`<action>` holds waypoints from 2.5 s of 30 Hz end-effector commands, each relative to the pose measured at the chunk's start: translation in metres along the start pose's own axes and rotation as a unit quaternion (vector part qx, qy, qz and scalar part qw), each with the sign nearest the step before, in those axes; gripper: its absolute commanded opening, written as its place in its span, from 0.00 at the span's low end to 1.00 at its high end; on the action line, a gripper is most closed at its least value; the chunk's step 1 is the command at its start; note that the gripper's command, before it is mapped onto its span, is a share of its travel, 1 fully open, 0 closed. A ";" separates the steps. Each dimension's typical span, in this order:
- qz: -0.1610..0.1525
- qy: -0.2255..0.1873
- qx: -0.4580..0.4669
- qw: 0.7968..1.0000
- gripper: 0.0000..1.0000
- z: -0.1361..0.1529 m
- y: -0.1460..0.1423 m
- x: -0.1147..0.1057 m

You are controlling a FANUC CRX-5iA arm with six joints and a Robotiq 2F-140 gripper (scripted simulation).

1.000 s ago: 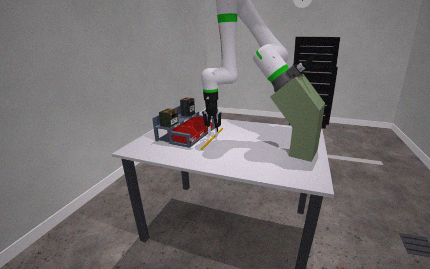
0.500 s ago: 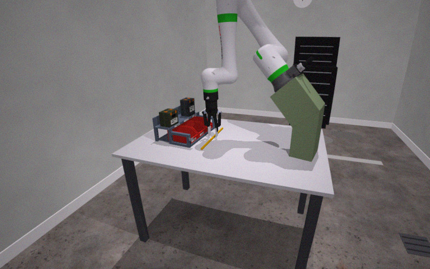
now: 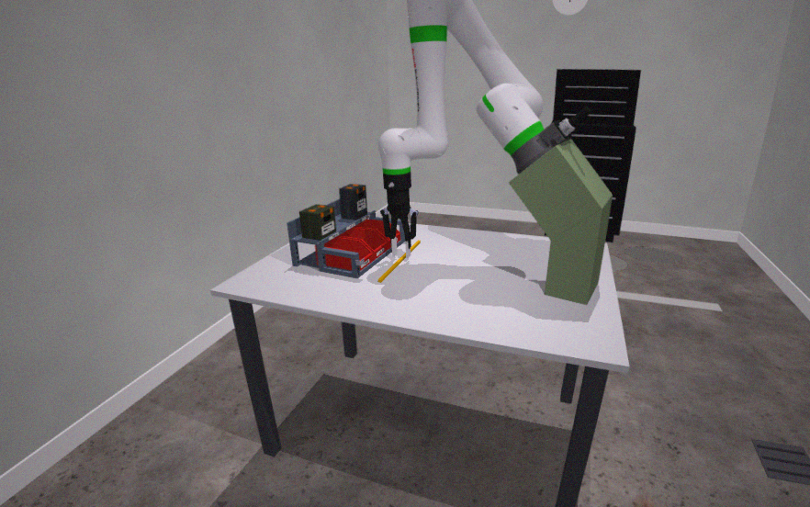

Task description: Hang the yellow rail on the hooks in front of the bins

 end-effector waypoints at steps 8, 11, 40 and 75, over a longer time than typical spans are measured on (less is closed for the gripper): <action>-0.012 -0.009 0.000 1.000 0.30 -0.001 0.001 0.000; -0.012 -0.009 0.000 1.000 0.30 -0.001 0.001 0.000; -0.012 -0.009 0.000 1.000 0.30 -0.001 0.001 0.000; -0.012 -0.009 0.000 1.000 0.30 -0.001 0.001 0.000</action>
Point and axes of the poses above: the point where the finger pads meet when closed, its own x axis out along the fingers, its own y axis across the jaws, z = x × y, the point moved 3 cm from there along -x, back along the fingers, and after that the axes turned 7 degrees about -x, right-handed, at the moved point
